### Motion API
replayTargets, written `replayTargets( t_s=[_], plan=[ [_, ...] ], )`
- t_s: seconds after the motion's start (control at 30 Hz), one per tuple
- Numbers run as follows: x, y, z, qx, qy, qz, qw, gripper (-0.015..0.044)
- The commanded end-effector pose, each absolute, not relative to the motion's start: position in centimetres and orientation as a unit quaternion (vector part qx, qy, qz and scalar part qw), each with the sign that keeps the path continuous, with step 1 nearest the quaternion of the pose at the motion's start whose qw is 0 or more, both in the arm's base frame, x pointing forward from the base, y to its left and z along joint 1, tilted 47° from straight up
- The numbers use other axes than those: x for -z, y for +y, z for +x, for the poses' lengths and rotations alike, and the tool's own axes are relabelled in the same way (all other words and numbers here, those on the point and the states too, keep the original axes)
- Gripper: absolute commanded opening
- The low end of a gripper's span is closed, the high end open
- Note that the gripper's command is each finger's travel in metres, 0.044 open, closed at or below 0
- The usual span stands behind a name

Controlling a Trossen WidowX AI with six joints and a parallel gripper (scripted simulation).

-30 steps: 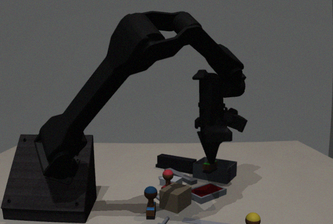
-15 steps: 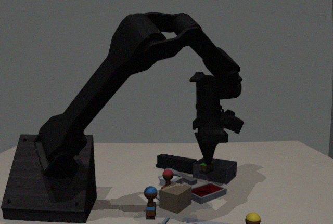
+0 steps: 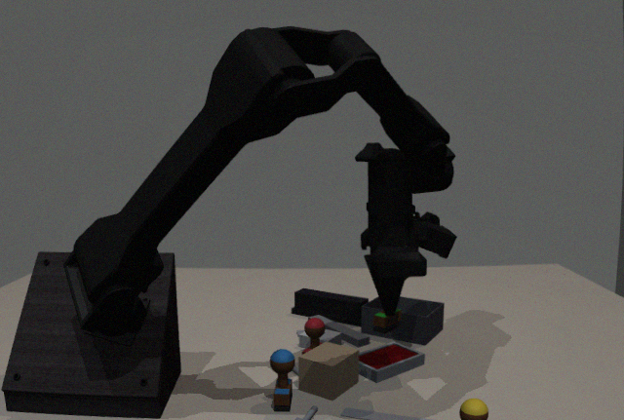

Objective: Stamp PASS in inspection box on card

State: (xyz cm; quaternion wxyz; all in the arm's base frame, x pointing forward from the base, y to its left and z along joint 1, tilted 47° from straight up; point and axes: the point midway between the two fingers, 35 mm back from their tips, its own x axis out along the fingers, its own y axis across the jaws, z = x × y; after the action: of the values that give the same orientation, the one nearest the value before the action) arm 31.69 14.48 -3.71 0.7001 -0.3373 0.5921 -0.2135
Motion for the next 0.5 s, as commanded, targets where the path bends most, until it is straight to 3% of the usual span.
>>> replayTargets(
  t_s=[0.0, 0.47],
  plan=[
    [3.92, 14.21, 31.78, 0.213, 0.591, -0.340, 0.700, 0.0000],
    [4.56, 13.57, 31.98, 0.214, 0.590, -0.340, 0.700, 0.0000]
  ],
)
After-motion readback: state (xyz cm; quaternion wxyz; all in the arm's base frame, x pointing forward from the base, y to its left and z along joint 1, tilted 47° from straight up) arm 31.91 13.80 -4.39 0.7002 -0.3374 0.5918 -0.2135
